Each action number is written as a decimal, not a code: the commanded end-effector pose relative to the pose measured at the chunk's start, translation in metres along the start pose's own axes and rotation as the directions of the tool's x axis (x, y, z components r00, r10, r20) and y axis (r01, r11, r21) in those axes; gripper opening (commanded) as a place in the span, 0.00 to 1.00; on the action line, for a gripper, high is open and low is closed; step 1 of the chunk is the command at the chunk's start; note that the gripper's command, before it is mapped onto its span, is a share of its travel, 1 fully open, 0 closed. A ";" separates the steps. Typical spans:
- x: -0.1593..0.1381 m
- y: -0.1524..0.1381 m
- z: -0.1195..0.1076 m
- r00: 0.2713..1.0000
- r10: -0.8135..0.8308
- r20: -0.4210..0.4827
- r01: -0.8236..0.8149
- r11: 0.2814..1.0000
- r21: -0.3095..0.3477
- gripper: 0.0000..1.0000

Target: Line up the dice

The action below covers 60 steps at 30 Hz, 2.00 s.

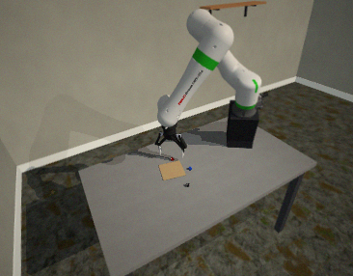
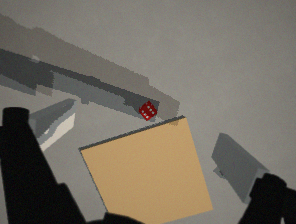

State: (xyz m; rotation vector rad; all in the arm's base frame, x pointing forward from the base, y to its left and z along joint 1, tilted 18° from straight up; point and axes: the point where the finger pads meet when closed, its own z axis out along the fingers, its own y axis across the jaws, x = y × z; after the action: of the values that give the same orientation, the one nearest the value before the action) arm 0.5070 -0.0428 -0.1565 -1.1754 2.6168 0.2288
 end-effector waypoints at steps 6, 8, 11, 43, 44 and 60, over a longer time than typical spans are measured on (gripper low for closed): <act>0.000 0.000 0.000 1.000 0.000 0.000 0.000 1.000 0.000 1.00; 0.000 0.000 0.000 1.000 0.000 0.000 0.000 1.000 0.000 1.00; 0.000 0.000 0.000 1.000 0.000 0.000 0.000 1.000 0.000 1.00; -0.060 0.130 0.000 1.000 0.000 0.000 0.000 1.000 0.000 1.00; -0.061 0.132 0.000 1.000 0.000 0.000 0.000 1.000 0.000 1.00; -0.062 0.134 0.000 1.000 0.000 0.000 0.000 1.000 0.000 1.00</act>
State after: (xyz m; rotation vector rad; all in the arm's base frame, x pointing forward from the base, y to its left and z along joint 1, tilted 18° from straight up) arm 0.4456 0.0898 -0.1330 -1.1754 2.6169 0.2287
